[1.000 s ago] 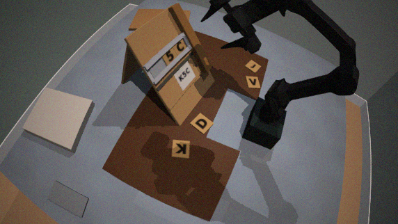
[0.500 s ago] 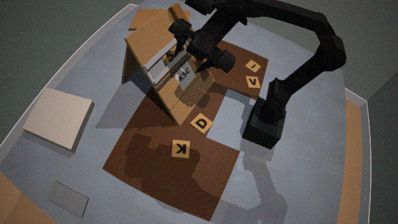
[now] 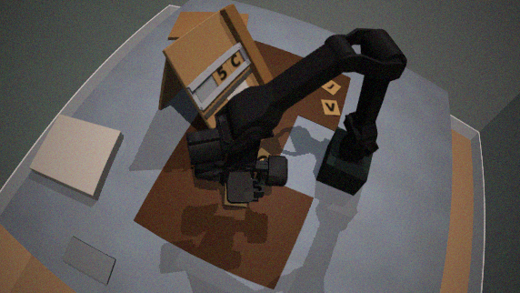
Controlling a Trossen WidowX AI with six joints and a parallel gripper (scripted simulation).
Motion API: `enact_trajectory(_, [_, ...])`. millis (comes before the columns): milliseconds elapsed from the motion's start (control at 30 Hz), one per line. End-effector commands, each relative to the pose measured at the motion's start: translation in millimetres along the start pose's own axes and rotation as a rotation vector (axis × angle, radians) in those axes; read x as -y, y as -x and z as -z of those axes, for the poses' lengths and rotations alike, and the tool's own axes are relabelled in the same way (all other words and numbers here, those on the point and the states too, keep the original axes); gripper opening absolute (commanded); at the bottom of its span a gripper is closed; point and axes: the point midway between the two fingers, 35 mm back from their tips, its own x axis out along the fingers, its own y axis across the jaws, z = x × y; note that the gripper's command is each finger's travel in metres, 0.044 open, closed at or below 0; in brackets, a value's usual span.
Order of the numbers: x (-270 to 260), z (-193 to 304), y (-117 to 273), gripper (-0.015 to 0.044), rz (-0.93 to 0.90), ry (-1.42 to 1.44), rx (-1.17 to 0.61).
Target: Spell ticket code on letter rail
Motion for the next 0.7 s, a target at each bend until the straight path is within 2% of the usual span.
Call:
enact_trajectory(0, [-0.2,-3.1,-5.9,0.0340,0.002,0.002,-0.018])
enact_trajectory(133, [0.2,-3.0,-10.2,0.0340,0.002,0.002,-0.018])
enact_trajectory(333, [3.7,-1.2,-38.2,0.0340,0.002,0.002,-0.018])
enact_trajectory(667, [2.9,-0.6,-39.3,0.0340,0.002,0.002,-0.018])
